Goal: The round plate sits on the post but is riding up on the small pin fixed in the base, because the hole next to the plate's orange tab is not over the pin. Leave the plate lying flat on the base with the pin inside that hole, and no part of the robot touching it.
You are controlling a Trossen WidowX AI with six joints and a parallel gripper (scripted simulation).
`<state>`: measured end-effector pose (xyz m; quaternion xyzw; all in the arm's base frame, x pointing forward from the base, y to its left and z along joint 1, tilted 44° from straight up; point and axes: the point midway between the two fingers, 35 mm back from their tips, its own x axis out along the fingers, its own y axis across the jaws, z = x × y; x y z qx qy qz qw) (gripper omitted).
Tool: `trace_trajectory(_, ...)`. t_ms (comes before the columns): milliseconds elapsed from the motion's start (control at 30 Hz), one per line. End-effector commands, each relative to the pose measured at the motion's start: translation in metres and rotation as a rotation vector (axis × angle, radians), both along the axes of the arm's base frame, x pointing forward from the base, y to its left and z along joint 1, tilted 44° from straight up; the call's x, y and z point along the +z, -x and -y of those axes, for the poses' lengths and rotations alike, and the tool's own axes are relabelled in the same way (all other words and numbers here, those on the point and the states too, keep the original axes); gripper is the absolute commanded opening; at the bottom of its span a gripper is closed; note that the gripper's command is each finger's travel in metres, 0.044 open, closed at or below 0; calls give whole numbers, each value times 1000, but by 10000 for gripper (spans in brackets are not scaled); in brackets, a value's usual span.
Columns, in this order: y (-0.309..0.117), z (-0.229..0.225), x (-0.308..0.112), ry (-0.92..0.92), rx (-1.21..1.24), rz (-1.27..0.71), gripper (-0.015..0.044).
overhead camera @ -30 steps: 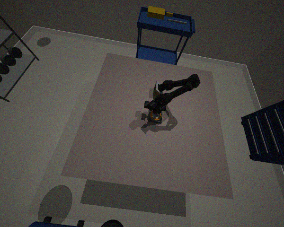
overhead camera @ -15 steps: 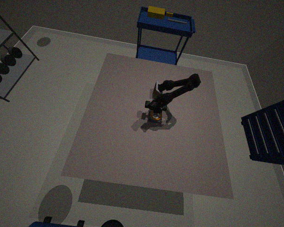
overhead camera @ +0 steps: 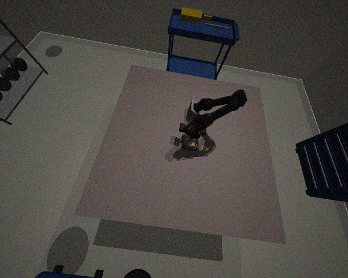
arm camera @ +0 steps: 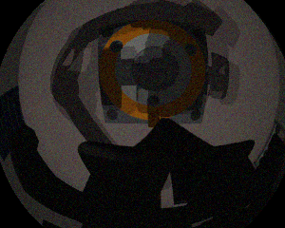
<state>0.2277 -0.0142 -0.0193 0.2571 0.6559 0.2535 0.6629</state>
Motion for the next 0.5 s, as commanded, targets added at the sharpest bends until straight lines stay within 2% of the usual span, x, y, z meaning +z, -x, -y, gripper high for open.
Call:
trace_trajectory(0, 4, -6, 2, -13, 1, -13, 0)
trace_trajectory(467, 3, -16, 11, -14, 1, -13, 0)
